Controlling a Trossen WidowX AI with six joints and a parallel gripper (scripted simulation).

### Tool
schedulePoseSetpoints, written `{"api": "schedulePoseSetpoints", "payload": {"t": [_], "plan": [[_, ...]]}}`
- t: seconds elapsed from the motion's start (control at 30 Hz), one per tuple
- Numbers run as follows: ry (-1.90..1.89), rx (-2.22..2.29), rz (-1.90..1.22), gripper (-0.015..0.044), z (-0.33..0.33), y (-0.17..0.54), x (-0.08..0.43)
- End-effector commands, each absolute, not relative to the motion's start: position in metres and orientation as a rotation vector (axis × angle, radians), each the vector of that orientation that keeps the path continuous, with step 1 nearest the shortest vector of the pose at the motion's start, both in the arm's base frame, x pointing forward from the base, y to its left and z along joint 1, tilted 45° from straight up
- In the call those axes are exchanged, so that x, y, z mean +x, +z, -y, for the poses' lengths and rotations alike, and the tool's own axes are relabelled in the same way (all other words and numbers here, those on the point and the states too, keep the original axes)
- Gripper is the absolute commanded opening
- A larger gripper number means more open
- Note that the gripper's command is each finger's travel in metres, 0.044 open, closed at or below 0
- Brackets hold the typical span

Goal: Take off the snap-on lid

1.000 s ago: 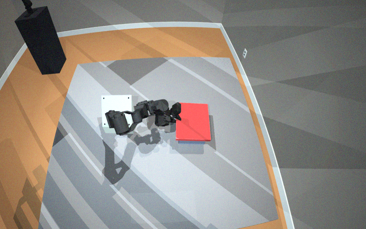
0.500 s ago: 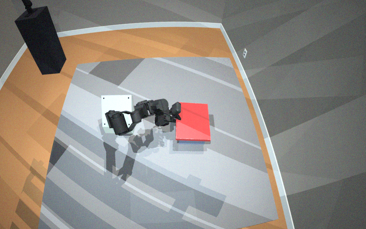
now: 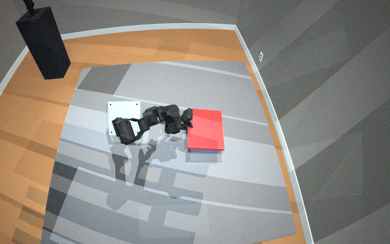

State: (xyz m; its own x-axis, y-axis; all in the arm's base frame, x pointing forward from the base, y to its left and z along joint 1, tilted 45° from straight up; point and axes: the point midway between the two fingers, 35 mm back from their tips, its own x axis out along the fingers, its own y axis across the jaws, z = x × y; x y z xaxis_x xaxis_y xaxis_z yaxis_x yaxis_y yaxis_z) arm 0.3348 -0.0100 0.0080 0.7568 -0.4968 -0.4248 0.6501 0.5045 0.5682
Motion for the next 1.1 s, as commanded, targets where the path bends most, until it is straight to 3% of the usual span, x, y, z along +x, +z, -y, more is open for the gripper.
{"api": "schedulePoseSetpoints", "payload": {"t": [0.0, 1.07], "plan": [[-0.698, 0.778, -0.213, 0.0, 0.0081, 0.0096, 0.3348], [-0.697, 0.777, -0.216, 0.0, 0.0058, 0.0119, 0.3357]]}}
